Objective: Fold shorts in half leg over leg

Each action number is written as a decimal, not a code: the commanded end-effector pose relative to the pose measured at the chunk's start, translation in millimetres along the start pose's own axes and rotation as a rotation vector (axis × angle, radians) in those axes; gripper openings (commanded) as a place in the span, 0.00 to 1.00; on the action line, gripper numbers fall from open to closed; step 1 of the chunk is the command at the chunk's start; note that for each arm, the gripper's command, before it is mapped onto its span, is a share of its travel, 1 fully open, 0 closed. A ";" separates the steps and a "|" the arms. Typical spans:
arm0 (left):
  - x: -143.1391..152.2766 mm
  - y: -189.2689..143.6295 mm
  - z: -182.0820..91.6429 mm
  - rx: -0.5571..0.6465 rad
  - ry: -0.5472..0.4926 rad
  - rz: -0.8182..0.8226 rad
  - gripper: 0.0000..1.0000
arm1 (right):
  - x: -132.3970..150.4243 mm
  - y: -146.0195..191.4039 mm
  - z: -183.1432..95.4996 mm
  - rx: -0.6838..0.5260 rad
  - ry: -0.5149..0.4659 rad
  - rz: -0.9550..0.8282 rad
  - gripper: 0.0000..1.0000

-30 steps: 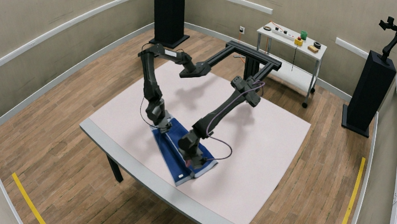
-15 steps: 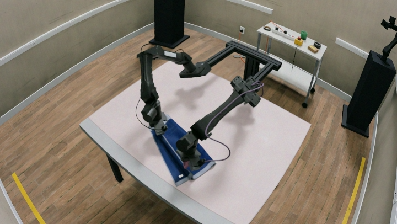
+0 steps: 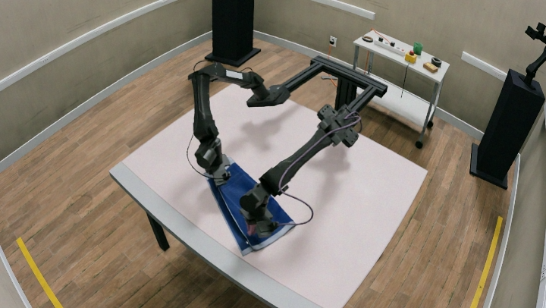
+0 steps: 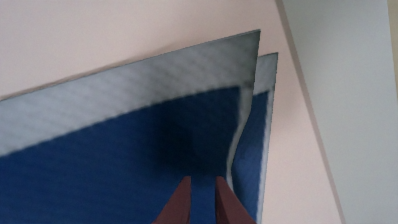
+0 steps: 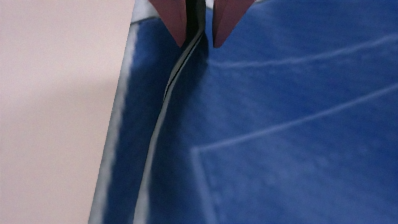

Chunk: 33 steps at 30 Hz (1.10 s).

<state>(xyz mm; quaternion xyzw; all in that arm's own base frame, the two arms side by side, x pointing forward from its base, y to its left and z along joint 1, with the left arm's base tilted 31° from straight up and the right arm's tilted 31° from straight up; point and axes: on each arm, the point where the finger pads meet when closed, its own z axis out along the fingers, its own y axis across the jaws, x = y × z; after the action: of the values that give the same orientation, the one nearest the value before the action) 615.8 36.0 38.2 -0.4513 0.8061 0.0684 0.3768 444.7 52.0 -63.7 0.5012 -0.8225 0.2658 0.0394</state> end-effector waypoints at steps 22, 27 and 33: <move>2.5 -32.6 -2.2 0.018 -0.016 0.006 0.14 | -9.3 -31.3 -1.1 -0.001 -0.015 0.006 0.14; 2.7 -37.0 -2.2 0.020 -0.015 0.007 0.14 | -23.6 -28.8 -7.6 0.007 -0.027 -0.027 0.14; -2.5 -42.4 -4.4 0.028 -0.022 0.000 0.14 | -23.2 -45.5 -18.6 0.030 -0.041 -0.009 0.14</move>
<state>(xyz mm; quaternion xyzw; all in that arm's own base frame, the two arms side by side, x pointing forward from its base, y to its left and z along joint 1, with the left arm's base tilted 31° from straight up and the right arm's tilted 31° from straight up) 640.8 33.6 39.5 -0.4531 0.8030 0.0684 0.3810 481.9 41.3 -52.1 0.4946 -0.8261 0.2677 0.0345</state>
